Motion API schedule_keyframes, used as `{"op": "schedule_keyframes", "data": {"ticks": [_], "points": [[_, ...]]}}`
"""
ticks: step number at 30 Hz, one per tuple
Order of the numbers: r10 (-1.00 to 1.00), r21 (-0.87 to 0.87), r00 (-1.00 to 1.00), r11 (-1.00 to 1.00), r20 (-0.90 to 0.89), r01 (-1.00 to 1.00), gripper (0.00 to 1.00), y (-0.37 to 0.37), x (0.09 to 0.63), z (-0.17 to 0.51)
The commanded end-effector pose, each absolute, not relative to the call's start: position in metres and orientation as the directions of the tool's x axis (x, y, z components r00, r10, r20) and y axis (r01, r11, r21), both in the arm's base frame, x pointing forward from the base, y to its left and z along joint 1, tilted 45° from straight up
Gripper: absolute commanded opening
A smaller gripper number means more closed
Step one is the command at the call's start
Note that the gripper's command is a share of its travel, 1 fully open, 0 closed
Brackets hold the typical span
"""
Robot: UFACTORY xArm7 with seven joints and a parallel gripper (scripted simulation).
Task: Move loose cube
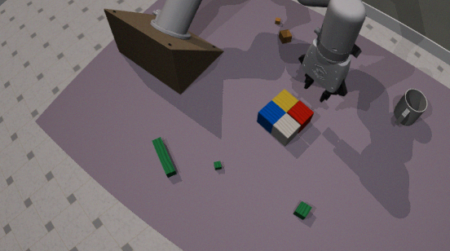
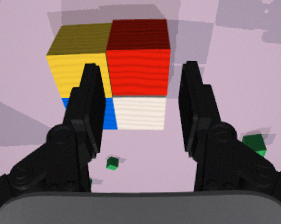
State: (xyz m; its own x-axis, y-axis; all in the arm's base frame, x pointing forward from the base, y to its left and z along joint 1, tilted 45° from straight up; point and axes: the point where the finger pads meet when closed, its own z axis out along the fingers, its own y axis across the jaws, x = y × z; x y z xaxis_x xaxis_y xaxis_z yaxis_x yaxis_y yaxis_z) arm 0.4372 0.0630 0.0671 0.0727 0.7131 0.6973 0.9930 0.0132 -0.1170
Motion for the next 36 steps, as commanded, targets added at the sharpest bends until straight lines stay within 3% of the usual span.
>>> {"op": "schedule_keyframes", "data": {"ticks": [1,36], "points": [[0.713,-0.105,0.075,-0.001,0.697,0.994,0.49,0.075,0.409,0.088],[0.714,-0.105,0.075,-0.001,0.696,0.994,0.49,0.097,0.407,0.066]]}}
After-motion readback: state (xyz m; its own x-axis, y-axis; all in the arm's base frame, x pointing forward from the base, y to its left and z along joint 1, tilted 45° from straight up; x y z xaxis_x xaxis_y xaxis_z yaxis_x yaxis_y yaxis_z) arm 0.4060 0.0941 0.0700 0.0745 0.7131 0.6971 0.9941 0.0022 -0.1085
